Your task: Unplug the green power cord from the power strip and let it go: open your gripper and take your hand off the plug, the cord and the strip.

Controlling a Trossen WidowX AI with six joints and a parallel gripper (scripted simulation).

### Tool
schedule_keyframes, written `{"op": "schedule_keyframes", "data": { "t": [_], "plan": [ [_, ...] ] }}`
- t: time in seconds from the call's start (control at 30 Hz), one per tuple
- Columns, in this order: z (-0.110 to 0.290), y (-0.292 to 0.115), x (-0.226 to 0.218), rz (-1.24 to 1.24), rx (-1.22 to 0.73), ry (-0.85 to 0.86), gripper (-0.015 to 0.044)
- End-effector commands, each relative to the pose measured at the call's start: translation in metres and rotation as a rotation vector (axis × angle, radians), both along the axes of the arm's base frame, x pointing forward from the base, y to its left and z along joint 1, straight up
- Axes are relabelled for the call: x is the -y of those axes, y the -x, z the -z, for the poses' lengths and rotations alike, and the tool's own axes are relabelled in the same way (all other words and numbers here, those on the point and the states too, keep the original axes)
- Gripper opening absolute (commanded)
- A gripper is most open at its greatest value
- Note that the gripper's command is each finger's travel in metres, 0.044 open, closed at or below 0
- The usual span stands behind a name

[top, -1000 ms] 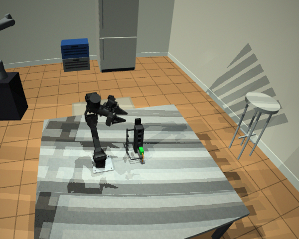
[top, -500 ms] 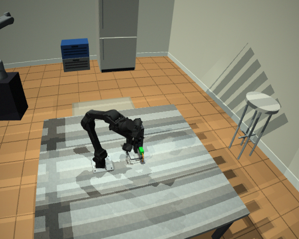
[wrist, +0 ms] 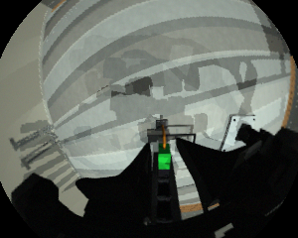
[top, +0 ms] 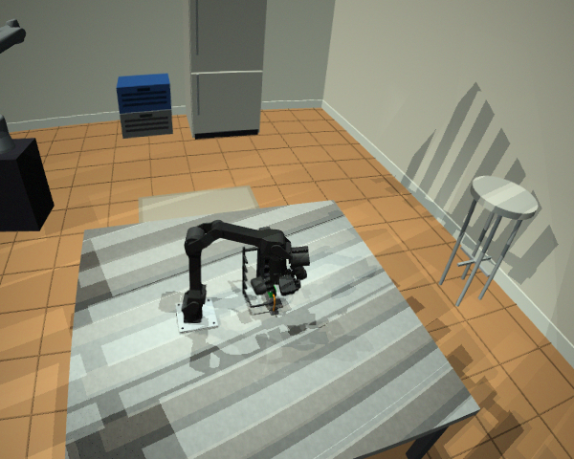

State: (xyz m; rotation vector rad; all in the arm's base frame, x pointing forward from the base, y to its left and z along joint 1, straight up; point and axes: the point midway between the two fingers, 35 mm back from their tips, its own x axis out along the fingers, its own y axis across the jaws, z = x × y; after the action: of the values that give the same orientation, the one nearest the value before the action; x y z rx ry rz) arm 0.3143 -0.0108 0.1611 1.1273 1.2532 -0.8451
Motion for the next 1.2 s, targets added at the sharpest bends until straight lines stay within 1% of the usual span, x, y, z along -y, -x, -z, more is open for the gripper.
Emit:
{"op": "schedule_keyframes", "data": {
  "t": [0.0,0.37,1.17],
  "plan": [
    [0.037,0.006,-0.026,0.084,-0.131,0.088,0.016],
    [0.037,0.006,-0.03,0.084,-0.131,0.088,0.016],
    [0.037,0.013,-0.065,0.084,-0.132,0.085,0.016]
  ]
}}
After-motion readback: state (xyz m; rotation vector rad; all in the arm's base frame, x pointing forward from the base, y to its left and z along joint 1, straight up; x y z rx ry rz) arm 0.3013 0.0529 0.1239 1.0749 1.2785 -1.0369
